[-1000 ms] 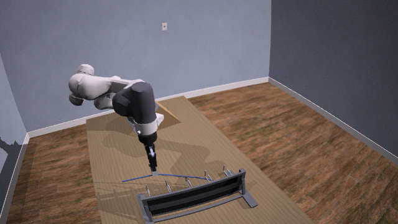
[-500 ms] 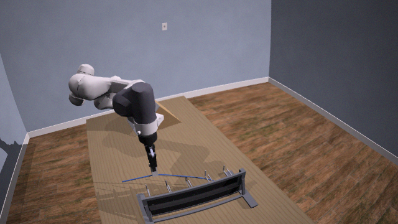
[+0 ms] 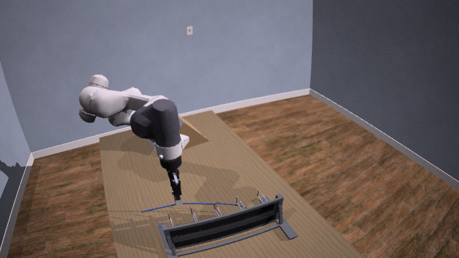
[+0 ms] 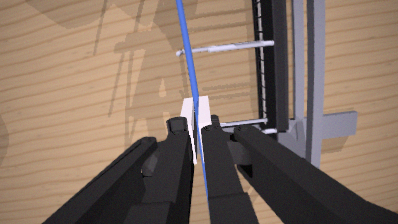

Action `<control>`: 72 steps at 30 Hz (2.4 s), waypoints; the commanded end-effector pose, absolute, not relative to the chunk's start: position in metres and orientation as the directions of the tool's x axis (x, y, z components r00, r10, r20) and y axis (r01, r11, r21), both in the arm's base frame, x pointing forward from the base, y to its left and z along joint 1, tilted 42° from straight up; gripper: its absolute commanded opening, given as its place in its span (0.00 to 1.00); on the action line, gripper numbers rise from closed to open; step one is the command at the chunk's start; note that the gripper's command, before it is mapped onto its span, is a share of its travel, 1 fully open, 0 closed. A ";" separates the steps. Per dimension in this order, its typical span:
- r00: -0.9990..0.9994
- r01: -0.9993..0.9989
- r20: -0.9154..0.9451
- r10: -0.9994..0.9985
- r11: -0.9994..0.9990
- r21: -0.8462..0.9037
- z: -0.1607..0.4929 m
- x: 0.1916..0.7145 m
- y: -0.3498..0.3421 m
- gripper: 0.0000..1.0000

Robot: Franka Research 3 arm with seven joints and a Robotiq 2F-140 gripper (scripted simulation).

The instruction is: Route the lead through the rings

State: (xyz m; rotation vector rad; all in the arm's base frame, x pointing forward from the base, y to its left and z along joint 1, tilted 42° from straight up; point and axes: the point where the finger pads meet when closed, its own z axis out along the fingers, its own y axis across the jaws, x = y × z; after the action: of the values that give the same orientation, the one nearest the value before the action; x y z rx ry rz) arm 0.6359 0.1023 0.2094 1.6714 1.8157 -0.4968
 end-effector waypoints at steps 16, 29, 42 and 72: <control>-0.009 0.982 -0.659 0.752 0.132 0.136 0.187 0.644 0.082 0.00; -0.009 0.982 -0.659 0.752 0.132 0.136 0.170 0.648 0.066 0.00; -0.009 0.982 -0.659 0.752 0.132 0.136 0.157 0.652 0.055 0.00; -0.009 0.982 -0.659 0.752 0.132 0.136 0.150 0.654 0.049 0.00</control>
State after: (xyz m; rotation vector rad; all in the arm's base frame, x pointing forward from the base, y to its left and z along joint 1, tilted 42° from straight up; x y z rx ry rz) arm 0.6531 0.0502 0.1513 1.6690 1.8155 -0.4920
